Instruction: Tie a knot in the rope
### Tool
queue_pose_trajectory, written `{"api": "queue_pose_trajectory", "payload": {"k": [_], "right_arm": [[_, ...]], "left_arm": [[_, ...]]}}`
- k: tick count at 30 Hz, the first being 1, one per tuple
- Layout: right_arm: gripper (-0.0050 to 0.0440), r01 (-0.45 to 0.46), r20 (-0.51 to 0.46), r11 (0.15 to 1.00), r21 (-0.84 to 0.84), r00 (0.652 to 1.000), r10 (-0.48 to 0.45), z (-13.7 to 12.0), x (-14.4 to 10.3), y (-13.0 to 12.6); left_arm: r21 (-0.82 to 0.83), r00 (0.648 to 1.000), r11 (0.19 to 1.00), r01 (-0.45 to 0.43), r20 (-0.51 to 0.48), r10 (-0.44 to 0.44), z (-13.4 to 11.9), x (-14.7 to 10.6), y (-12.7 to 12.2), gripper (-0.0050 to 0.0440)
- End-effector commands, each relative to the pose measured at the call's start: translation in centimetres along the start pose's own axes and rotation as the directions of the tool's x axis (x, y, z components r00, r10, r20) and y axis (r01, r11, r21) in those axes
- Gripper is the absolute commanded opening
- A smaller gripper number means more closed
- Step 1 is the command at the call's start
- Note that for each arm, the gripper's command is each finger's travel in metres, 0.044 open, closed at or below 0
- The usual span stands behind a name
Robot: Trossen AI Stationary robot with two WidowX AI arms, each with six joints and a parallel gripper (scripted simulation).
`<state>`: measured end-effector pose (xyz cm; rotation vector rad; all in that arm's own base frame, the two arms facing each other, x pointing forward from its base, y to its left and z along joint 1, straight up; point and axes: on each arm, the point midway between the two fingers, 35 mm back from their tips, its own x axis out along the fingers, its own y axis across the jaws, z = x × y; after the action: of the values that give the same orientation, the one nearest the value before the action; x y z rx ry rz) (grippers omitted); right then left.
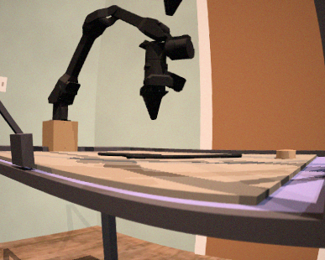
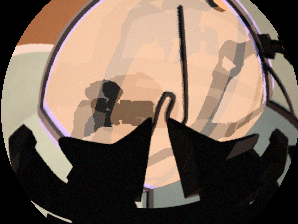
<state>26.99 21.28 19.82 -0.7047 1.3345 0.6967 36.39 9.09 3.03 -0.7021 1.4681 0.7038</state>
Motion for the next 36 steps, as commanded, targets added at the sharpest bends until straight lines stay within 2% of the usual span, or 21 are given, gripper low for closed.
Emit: {"api": "queue_pose_trajectory", "payload": {"k": [1, 36], "right_arm": [[0.0085, 0.002, 0.022, 1.0, 0.003, 1.0, -0.002, 0.1, -0.7, 0.0], [0.0085, 0.002, 0.022, 1.0, 0.003, 1.0, -0.002, 0.1, -0.7, 0.0]], "left_arm": [[0.004, 0.999, 1.0, 0.023, 0.033, -0.023, 0.5, -1.4, -0.3, 0.0085], [0.105, 0.999, 0.994, 0.02, 0.029, -0.023, -5.0, 1.4, 0.2, 0.0085]]}}
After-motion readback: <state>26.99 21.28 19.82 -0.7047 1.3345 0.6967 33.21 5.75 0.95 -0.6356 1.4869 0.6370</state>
